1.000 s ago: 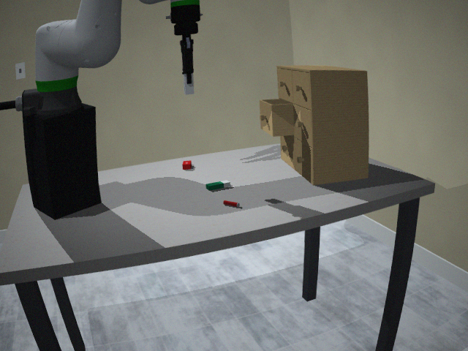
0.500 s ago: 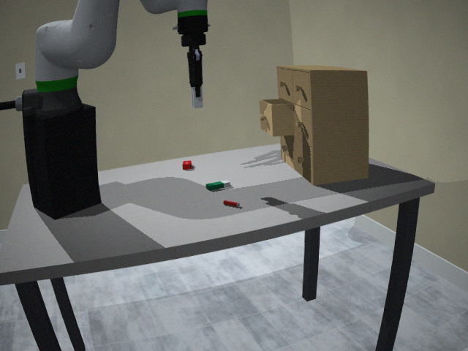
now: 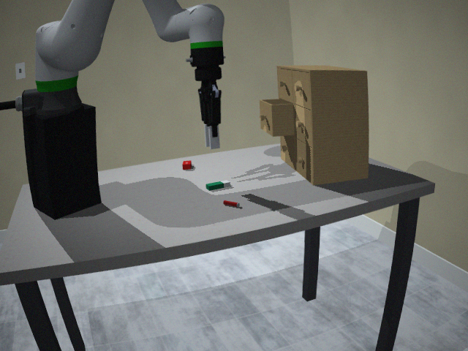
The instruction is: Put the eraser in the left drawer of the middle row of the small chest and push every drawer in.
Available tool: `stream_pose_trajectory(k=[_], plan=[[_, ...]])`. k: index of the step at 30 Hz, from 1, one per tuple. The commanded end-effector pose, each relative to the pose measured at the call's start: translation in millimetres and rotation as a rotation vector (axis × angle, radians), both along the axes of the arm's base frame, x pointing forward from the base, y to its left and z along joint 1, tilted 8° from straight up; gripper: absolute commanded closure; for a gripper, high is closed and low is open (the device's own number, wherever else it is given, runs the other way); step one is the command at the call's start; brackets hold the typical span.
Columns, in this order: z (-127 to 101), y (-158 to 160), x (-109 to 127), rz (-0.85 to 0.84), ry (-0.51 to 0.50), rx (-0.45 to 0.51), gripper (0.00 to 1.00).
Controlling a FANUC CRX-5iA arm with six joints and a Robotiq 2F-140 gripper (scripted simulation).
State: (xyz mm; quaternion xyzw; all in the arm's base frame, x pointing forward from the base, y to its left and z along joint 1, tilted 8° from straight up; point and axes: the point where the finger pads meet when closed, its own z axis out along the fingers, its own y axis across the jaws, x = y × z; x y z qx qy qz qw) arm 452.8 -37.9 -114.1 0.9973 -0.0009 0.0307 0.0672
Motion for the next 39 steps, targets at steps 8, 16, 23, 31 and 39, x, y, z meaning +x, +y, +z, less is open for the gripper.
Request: stream_pose_trajectory(k=[8, 16, 23, 31, 39], plan=[[-33.5, -34.5, 0.2, 0.050, 0.006, 0.010, 0.77], [-33.5, -34.5, 0.2, 0.050, 0.006, 0.010, 0.77], [-33.5, -34.5, 0.2, 0.050, 0.006, 0.010, 0.77], [-36.3, -34.9, 0.4, 0.050, 0.006, 0.010, 0.77], [-51.6, -36.7, 1.4, 0.050, 0.006, 0.010, 0.77]])
